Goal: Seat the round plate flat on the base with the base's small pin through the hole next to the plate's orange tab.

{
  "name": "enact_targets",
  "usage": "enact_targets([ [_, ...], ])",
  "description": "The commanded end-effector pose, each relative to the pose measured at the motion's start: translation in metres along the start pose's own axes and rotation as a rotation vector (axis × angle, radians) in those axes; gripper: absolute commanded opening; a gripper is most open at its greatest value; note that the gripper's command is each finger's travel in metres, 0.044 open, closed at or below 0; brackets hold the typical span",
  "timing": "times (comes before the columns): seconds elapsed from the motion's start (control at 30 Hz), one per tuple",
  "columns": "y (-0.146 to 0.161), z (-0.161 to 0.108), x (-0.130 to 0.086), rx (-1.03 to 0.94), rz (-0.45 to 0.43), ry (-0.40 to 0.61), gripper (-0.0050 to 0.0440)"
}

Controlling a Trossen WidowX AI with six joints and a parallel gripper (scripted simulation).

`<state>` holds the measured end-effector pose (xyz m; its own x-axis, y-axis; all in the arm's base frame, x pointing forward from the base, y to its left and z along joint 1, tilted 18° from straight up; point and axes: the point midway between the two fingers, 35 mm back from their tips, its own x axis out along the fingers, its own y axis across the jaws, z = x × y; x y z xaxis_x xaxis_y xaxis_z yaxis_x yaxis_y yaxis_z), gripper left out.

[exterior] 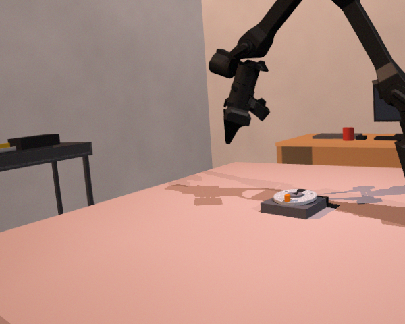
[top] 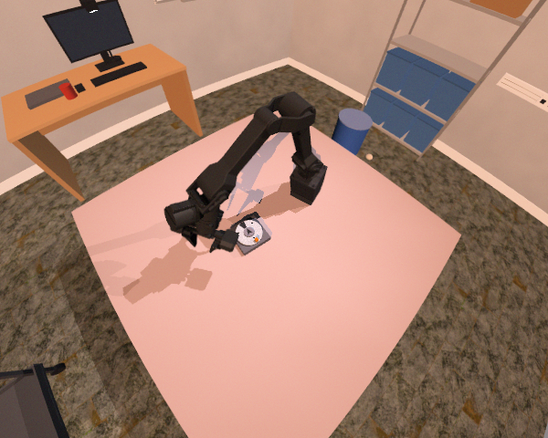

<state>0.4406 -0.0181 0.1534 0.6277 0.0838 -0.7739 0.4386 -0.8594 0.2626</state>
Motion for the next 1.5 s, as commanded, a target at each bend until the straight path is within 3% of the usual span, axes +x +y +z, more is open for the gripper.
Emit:
enact_targets([
  [0.0, -0.002, 0.010, -0.016, -0.208, 0.006, -0.012, 0.0136],
  [0.13, -0.007, 0.021, -0.021, -0.379, -0.010, -0.035, 0.0040],
  [0.2, -0.007, 0.021, -0.021, -0.379, -0.010, -0.035, 0.0040],
  [0.27, -0.011, 0.029, -0.024, -0.518, -0.027, -0.050, 0.0000],
  [0.7, -0.029, 0.065, -0.039, -1.072, -0.119, -0.090, 0.0000],
  [0.77, -0.029, 0.065, -0.039, -1.072, -0.119, -0.090, 0.0000],
  [1.23, -0.052, 0.106, -0.056, -1.713, -0.266, -0.070, -0.0005],
  [1.33, -0.054, 0.109, -0.057, -1.754, -0.277, -0.065, -0.0012],
  [1.47, -0.063, 0.123, -0.063, -1.972, -0.334, -0.032, -0.0043],
])
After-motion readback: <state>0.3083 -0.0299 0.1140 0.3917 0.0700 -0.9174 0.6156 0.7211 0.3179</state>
